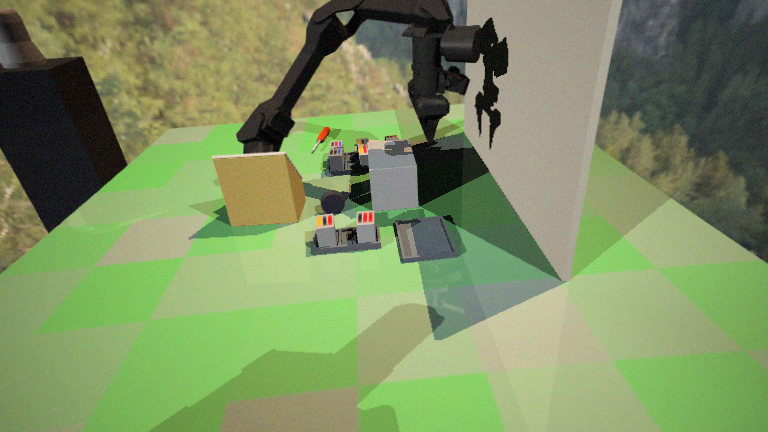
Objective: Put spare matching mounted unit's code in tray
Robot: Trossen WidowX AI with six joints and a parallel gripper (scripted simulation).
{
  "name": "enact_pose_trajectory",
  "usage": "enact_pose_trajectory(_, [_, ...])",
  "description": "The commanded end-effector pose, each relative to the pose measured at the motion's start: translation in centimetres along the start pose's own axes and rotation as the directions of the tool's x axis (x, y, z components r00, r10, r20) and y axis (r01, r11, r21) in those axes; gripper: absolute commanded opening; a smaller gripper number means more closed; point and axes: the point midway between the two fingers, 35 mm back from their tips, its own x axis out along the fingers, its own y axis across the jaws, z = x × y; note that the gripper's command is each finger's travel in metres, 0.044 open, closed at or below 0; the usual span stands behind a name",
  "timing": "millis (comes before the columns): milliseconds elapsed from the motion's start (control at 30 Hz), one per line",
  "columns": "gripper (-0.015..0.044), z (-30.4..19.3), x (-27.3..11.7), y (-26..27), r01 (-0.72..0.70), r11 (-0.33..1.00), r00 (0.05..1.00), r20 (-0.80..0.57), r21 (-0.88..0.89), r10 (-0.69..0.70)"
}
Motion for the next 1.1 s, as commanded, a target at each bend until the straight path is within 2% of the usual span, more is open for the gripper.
enact_pose_trajectory(0, [0.044,0.1,-0.2,0.0,-0.003,1.0,1.0,0.015,0.003,0.003])
enact_pose_trajectory(300, [0.044,0.0,-0.2,-0.3,-0.002,1.0,1.0,0.015,0.022,0.002])
enact_pose_trajectory(400, [0.044,-1.6,-0.6,-4.3,0.01,0.958,1.0,0.017,0.285,-0.015])
enact_pose_trajectory(467, [0.044,-3.3,-0.8,-7.5,0.014,0.866,1.0,0.017,0.499,-0.025])
enact_pose_trajectory(533, [0.044,-4.7,-0.8,-9.6,0.013,0.776,0.999,0.016,0.631,-0.03])
enact_pose_trajectory(633, [0.044,-7.5,-0.8,-13.1,0.007,0.563,0.999,0.013,0.827,-0.032])
enact_pose_trajectory(733, [0.044,-10.3,-0.5,-15.9,-0.002,0.32,1.0,0.011,0.947,-0.027])
enact_pose_trajectory(867, [0.044,-13.9,0.0,-18.6,-0.009,0.014,1.0,0.009,1.0,-0.013])
enact_pose_trajectory(933, [0.044,-14.6,0.1,-19.0,-0.009,-0.038,1.0,0.009,0.999,-0.01])
enact_pose_trajectory(1067, [0.044,-14.6,0.1,-19.0,-0.009,-0.038,1.0,0.009,0.999,-0.01])
